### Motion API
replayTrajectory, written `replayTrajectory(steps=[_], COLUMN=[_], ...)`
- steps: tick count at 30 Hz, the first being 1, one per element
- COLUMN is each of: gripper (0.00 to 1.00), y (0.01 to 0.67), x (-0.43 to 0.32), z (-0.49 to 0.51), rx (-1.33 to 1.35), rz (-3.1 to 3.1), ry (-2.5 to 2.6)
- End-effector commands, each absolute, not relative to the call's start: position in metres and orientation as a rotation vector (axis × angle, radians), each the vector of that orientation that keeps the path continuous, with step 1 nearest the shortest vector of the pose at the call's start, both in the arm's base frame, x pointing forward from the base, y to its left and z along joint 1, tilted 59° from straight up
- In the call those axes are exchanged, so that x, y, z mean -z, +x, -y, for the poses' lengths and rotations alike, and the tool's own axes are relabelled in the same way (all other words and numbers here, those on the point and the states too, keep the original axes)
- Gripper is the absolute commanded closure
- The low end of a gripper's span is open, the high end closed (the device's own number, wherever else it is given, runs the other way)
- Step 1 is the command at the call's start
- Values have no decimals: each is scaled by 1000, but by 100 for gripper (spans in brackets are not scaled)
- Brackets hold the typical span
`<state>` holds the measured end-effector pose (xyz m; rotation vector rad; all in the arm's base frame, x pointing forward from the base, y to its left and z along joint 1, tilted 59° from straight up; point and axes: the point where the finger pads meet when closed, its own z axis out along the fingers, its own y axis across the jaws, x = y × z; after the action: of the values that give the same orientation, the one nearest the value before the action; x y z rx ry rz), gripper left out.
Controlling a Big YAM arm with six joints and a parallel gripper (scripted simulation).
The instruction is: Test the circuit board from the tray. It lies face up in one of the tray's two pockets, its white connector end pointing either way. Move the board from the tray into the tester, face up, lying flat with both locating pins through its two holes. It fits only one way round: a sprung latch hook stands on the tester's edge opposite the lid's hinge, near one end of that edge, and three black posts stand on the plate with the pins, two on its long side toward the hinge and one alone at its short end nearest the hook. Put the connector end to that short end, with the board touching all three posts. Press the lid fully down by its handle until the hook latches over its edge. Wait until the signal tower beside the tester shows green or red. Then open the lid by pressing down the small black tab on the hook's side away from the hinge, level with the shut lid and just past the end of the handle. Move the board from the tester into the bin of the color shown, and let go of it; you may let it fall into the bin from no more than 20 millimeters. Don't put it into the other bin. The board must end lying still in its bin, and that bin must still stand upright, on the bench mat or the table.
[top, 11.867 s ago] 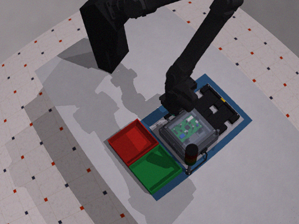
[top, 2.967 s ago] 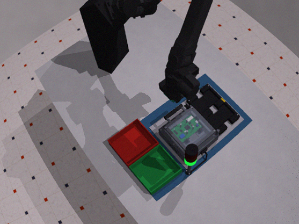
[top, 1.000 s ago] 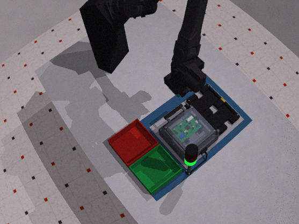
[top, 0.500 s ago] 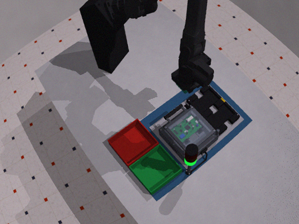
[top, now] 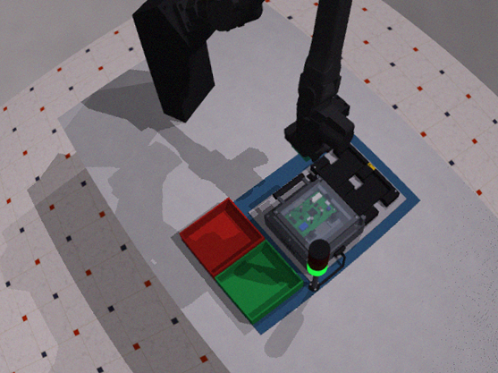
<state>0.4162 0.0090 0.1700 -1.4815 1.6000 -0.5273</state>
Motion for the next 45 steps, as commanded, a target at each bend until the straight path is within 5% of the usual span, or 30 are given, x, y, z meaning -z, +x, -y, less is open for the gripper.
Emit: replayTrajectory(steps=[1, 45], gripper=[100, 100], y=[435, 468], x=[-173, -148], z=[-20, -33], rx=[525, 522], rz=[-1572, -1575], ry=[-1470, -1472])
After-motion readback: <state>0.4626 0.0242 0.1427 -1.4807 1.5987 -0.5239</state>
